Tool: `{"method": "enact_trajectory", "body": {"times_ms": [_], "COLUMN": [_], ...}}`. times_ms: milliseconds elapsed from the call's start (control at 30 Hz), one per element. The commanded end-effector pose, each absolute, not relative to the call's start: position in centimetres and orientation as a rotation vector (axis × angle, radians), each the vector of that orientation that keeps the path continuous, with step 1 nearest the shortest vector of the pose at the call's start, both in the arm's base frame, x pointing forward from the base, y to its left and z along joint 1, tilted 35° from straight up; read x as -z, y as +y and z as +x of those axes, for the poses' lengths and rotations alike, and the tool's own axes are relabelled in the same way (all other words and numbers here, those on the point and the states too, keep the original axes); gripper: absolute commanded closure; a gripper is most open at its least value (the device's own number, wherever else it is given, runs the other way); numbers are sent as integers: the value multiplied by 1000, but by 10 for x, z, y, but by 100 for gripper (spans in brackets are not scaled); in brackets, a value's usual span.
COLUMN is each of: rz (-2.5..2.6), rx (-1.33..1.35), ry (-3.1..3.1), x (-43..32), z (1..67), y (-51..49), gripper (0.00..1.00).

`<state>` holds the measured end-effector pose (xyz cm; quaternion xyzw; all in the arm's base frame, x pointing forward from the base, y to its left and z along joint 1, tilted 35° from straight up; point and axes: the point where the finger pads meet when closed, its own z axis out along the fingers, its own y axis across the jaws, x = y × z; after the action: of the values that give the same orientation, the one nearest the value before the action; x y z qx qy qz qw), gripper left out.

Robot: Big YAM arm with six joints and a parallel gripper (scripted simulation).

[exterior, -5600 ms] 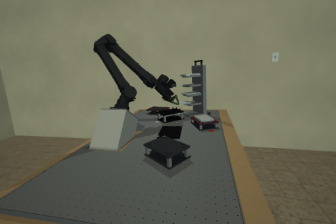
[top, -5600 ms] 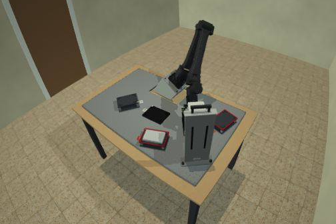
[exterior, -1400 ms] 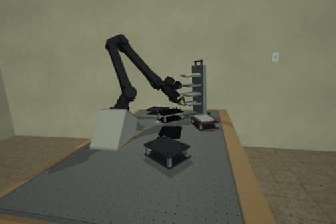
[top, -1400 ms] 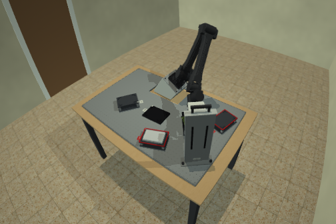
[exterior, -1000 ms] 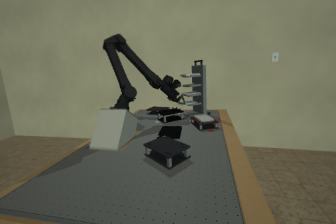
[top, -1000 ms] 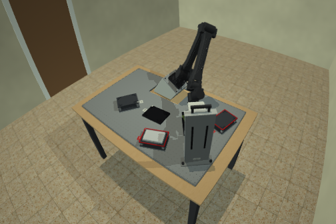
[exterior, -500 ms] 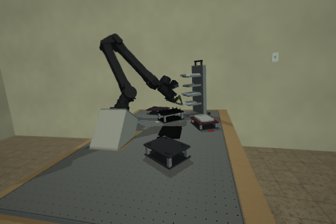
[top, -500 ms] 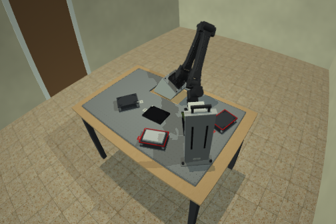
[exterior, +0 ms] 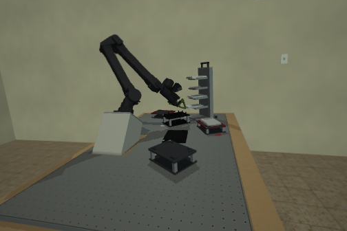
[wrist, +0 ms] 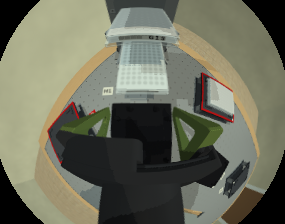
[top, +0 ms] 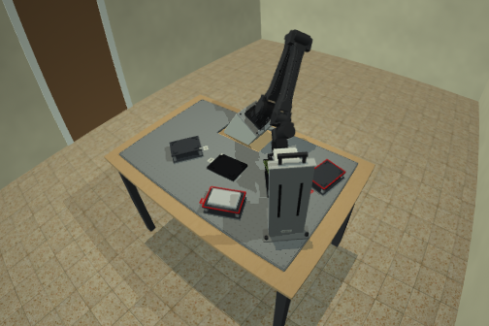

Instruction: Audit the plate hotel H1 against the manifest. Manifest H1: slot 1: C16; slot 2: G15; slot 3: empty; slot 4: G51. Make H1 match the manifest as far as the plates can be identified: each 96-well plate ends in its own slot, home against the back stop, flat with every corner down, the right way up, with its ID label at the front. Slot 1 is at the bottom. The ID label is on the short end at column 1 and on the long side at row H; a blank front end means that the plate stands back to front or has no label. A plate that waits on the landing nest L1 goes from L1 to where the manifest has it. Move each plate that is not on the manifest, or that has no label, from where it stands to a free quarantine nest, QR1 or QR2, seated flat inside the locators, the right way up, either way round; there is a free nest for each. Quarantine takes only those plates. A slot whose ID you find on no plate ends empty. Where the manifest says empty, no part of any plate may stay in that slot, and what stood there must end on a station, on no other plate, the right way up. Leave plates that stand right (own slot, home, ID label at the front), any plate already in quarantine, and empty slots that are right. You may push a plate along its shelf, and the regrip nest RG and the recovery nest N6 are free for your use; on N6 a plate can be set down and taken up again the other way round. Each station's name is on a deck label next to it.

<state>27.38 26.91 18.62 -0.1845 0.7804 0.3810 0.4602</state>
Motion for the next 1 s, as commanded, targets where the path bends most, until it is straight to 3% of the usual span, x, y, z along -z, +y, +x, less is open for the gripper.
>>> {"method": "enact_trajectory", "body": {"times_ms": [0,967], "rz": [-458,-461], "rx": [-948,-944], "ry": [1931,1943], "x": [-182,-168], "z": [263,241], "y": [268,254], "gripper": [0,0]}}
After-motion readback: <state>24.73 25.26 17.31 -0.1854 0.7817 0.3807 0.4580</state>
